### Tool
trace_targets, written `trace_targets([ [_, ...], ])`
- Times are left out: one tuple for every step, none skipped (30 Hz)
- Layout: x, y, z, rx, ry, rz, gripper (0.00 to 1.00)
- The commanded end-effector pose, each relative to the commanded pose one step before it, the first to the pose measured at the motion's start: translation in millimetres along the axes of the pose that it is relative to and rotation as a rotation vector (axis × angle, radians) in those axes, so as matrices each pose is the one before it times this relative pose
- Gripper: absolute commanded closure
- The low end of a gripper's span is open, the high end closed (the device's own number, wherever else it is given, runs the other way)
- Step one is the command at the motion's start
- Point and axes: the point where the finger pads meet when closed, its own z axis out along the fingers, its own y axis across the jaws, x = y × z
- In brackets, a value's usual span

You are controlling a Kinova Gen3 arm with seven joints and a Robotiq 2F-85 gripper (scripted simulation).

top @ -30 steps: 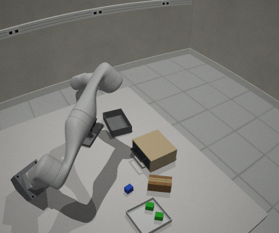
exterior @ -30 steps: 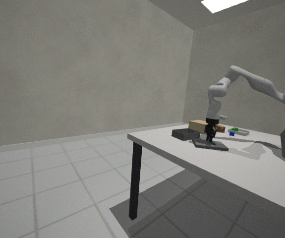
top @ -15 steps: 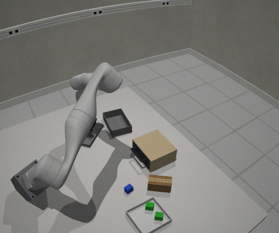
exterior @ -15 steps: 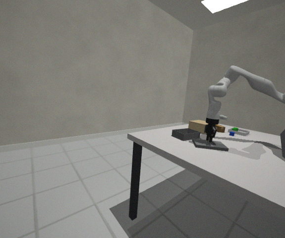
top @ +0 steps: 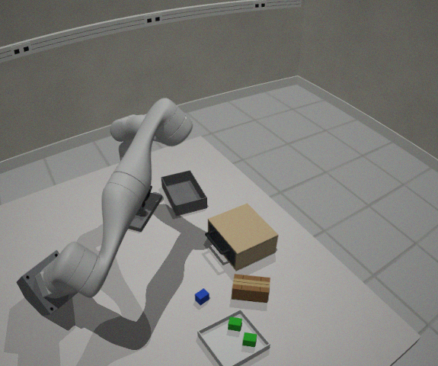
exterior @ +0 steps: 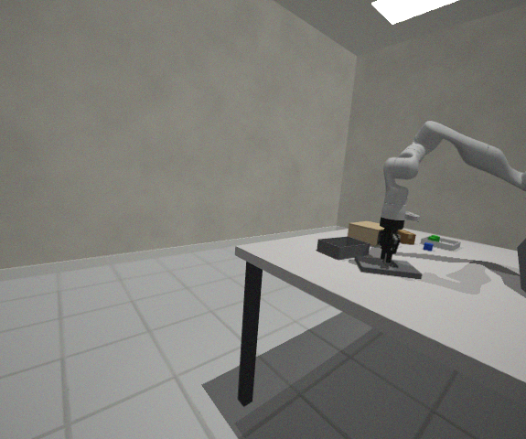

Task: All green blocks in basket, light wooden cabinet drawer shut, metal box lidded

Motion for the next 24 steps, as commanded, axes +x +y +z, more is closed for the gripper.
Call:
trace_targets([
  [-2.34, -0.87, 1.17, 0.00101, -0.00524, 0.00721, 0.52],
  [0.00, 0.00, 0.00, 0.00000, 0.00000, 0.00000, 0.52],
  [0.00, 0.00, 0.00, 0.00000, 0.00000, 0.00000, 0.52],
  [0.00, 0.00, 0.00, 0.00000, 0.00000, 0.00000, 0.52],
  [0.00, 0.00, 0.00, 0.00000, 0.00000, 0.00000, 0.52],
  [0.00, 0.00, 0.00, 0.00000, 0.00000, 0.00000, 0.52],
  [0.00, 0.00, 0.00, 0.00000, 0.00000, 0.00000, 0.52],
  [0.00, 0.00, 0.00, 0.00000, 0.00000, 0.00000, 0.52],
  [0.00, 0.00, 0.00, 0.00000, 0.00000, 0.00000, 0.52],
  [0.00, 0.00, 0.00, 0.00000, 0.00000, 0.00000, 0.90],
  [0.00, 0.00, 0.00, 0.00000, 0.00000, 0.00000, 0.90],
  [0.00, 0.00, 0.00, 0.00000, 0.00000, 0.00000, 0.90],
  [0.00, 0.00, 0.00, 0.00000, 0.00000, 0.00000, 0.90],
  [0.09, -0.13, 0.00, 0.00040, 0.00028, 0.00001, 0.90],
  [0.12, -0.20, -0.02, 0.00059, 0.00039, 0.00003, 0.90],
  [0.00, -0.01, 0.00, 0.00002, 0.00001, 0.00000, 0.90],
  [0.06, 0.03, 0.05, 0.00003, 0.00010, -0.00010, 0.90],
  [0.06, 0.04, 0.07, 0.00002, 0.00011, -0.00010, 0.90],
  [0.00, 0.00, 0.00, 0.00000, 0.00000, 0.00000, 0.90],
  [0.00, 0.00, 0.00, 0.00000, 0.00000, 0.00000, 0.90],
  [0.00, 0.00, 0.00, 0.00000, 0.00000, 0.00000, 0.90],
  [0.00, 0.00, 0.00, 0.00000, 0.00000, 0.00000, 0.90],
  [0.00, 0.00, 0.00, 0.00000, 0.00000, 0.00000, 0.90],
  [0.00, 0.00, 0.00, 0.00000, 0.00000, 0.00000, 0.90],
])
